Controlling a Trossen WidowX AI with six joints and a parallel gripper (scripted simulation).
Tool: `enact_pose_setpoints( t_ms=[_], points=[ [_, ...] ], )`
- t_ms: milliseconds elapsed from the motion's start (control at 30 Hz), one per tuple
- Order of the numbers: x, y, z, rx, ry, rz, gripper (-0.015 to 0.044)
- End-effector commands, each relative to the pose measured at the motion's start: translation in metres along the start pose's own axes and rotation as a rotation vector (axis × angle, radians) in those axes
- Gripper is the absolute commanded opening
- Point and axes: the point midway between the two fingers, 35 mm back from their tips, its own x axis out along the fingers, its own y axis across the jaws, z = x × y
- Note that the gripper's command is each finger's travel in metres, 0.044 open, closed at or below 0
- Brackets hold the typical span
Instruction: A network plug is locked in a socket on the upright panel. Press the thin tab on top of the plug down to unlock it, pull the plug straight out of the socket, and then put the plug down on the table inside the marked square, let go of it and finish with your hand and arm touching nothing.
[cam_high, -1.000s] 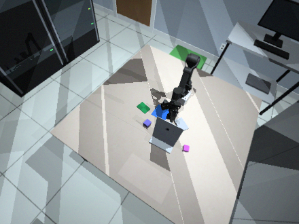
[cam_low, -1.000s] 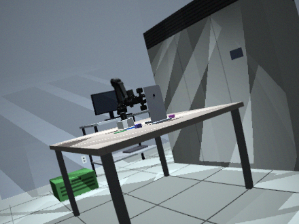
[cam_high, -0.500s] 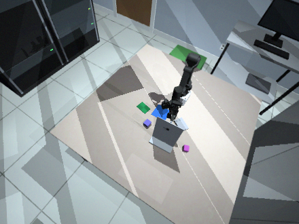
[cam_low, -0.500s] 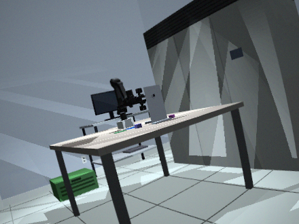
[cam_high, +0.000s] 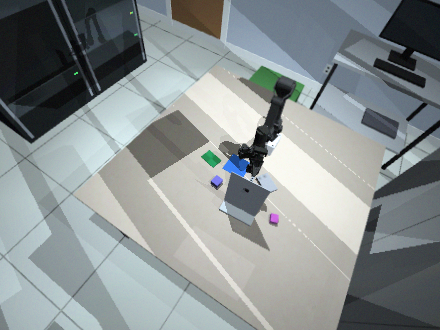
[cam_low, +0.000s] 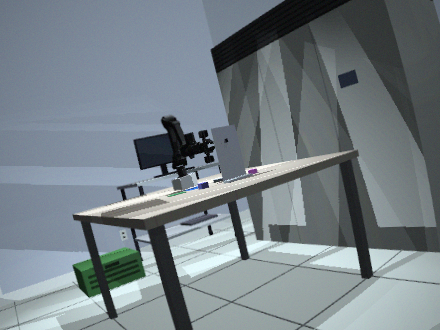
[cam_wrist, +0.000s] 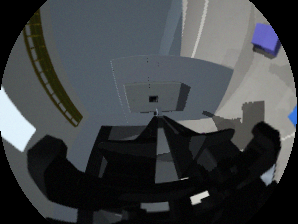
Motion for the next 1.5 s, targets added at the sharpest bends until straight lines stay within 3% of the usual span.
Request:
enact_pose_setpoints(
  t_ms=[0,1467],
  points=[
    [-0.004,0.0,-0.001,0.002,0.003,0.002,0.0],
    [-0.022,0.047,-0.008,0.002,0.002,0.001,0.0]
  ],
)
